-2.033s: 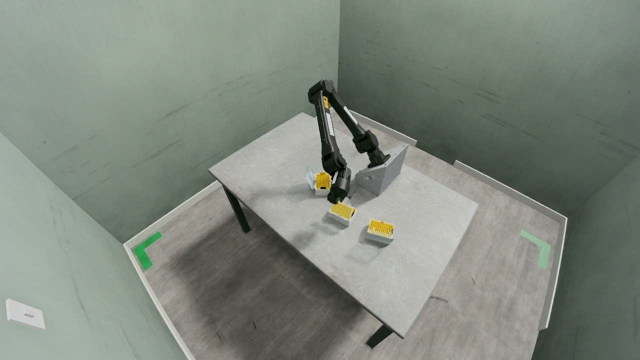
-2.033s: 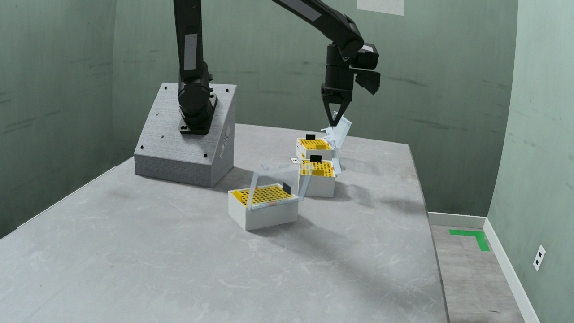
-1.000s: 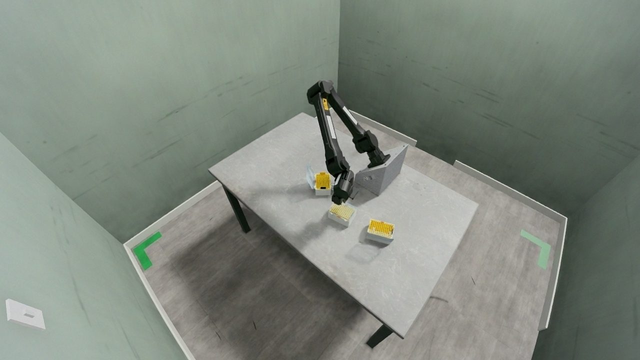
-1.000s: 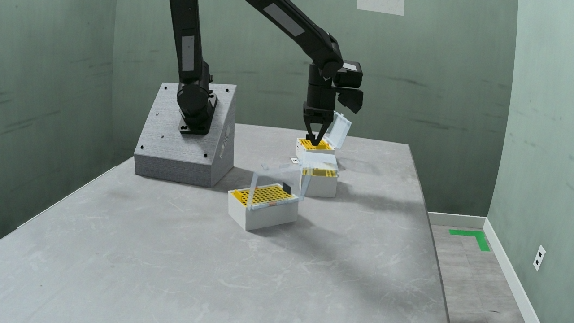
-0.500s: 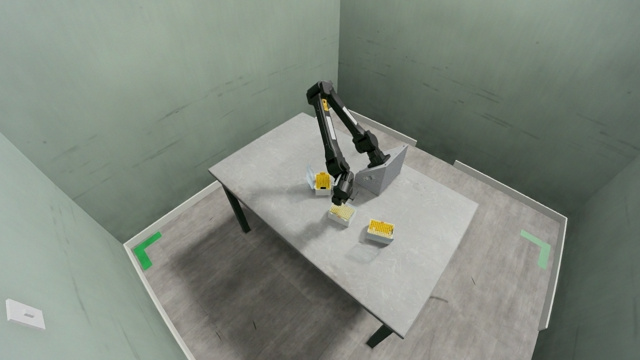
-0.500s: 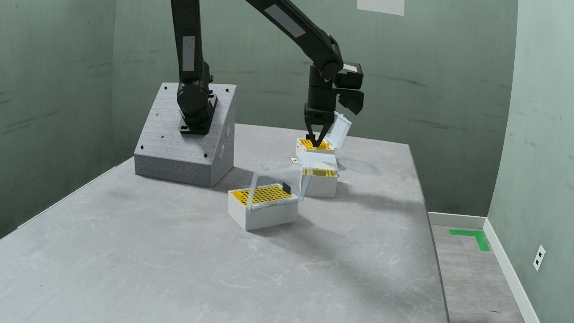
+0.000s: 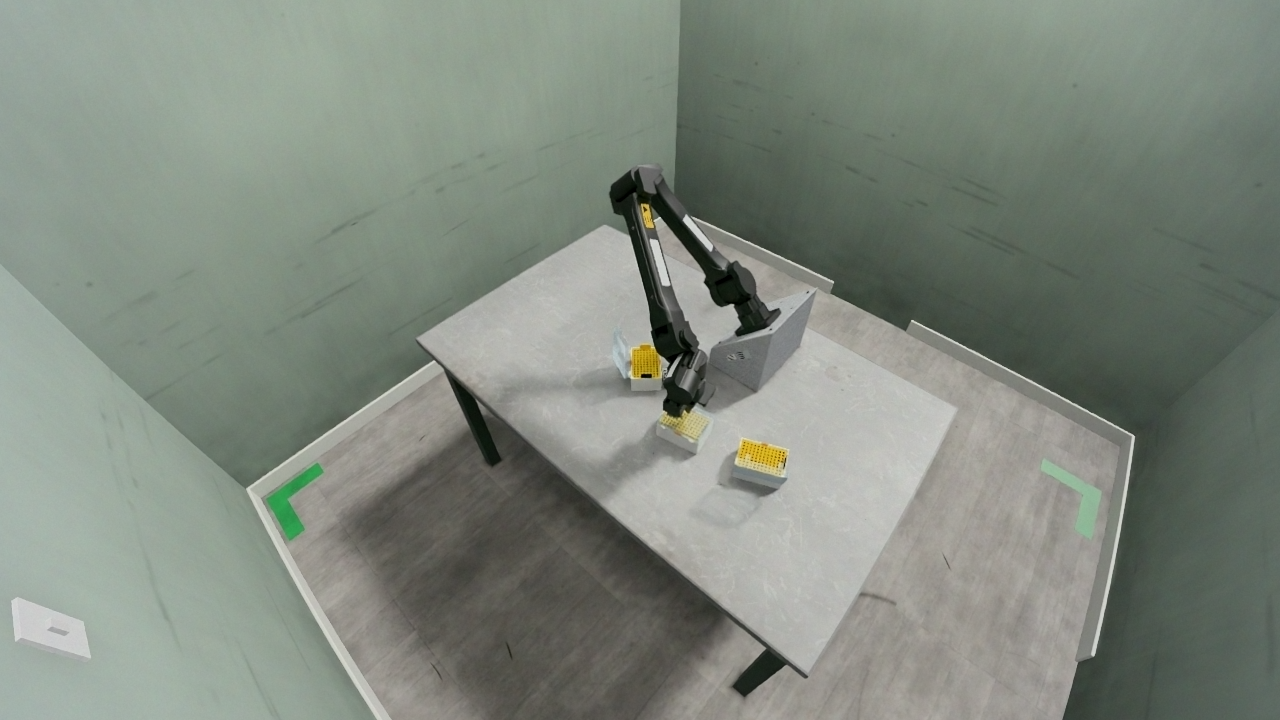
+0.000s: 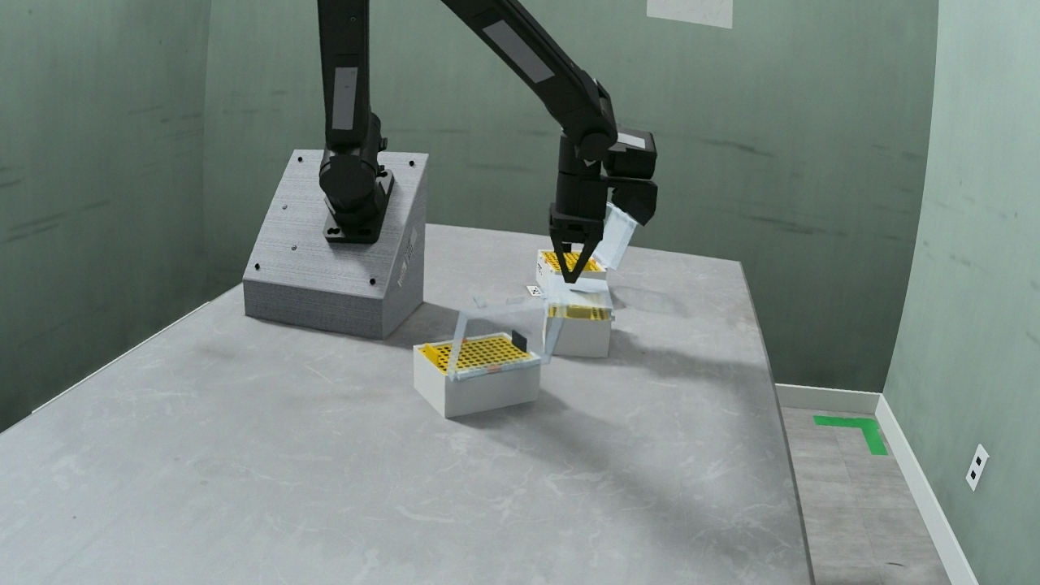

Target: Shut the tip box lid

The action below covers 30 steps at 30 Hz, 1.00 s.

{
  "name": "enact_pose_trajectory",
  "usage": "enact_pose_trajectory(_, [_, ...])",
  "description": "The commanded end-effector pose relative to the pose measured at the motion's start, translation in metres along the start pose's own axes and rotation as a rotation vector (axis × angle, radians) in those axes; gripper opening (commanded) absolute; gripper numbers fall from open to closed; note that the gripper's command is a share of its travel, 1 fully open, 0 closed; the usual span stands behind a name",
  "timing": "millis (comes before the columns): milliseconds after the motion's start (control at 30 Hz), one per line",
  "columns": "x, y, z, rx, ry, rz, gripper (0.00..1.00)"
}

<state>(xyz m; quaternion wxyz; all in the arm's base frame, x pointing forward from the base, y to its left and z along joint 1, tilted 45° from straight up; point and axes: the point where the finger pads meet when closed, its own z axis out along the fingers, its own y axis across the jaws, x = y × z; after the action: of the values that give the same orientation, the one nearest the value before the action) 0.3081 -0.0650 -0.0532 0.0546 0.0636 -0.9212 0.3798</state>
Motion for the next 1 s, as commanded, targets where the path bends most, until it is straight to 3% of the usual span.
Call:
enact_pose_trajectory(0, [-0.002, -0.002, 0.006, 0.0, 0.0, -0.006, 0.0])
enact_pose_trajectory(33, [-0.012, -0.003, -0.005, -0.002, -0.027, 0.008, 0.0])
enact_pose_trajectory(200, [-0.012, -0.003, -0.005, -0.002, -0.027, 0.008, 0.0])
enact_pose_trajectory(500, [-0.003, -0.003, 0.007, -0.001, -0.005, -0.001, 0.0])
enact_pose_trajectory(967, [-0.003, -0.003, 0.011, -0.001, -0.005, -0.001, 0.0])
